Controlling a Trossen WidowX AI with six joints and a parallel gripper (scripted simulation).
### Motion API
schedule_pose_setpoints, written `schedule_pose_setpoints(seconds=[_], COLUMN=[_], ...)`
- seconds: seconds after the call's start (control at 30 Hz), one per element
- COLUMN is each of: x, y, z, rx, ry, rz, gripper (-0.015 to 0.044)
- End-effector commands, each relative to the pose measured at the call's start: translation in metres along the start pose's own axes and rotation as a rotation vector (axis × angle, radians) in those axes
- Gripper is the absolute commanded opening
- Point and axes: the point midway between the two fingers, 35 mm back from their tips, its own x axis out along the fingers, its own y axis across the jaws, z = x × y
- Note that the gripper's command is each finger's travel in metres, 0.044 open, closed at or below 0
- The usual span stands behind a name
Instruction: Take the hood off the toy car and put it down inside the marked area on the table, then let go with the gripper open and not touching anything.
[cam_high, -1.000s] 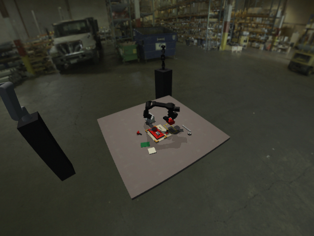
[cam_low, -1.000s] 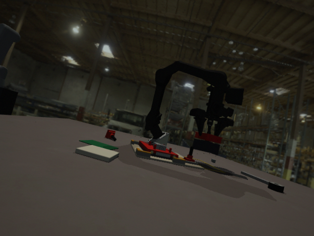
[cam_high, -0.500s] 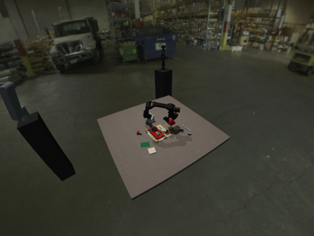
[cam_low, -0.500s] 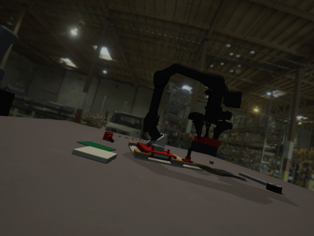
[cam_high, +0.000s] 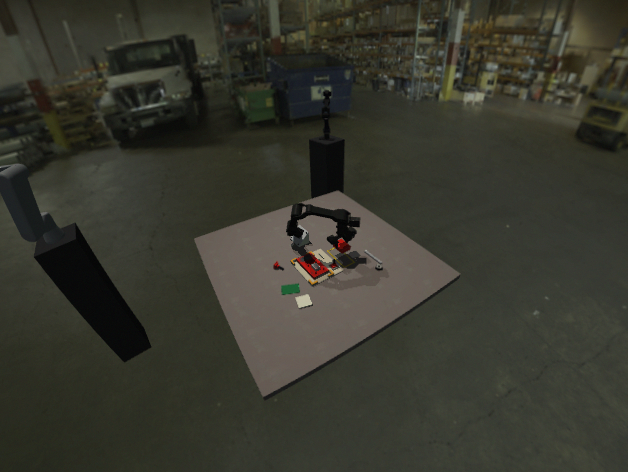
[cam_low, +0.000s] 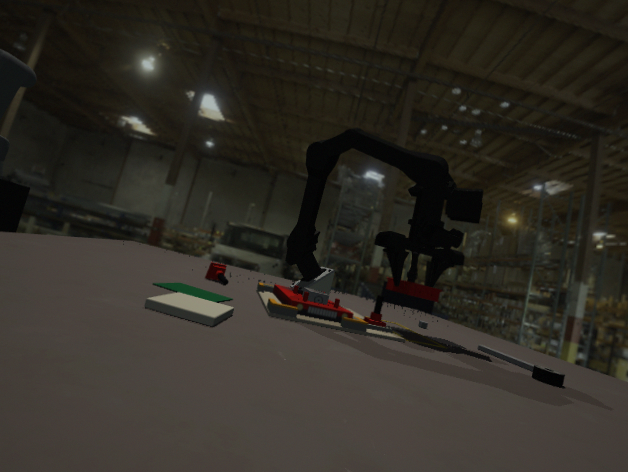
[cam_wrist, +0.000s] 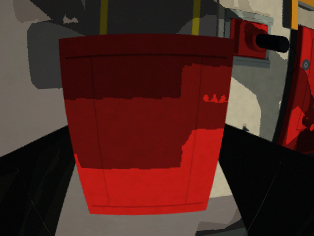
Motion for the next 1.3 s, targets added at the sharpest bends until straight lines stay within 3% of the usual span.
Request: schedule_pose_setpoints(seconds=[0.0, 1.27], x=[0.005, 0.042], y=[-0.001, -0.002], z=[0.0, -0.001], rx=[-0.007, -0.006], ry=[0.001, 0.0], rz=[-0.005, -0.008], gripper=[0.0, 0.0])
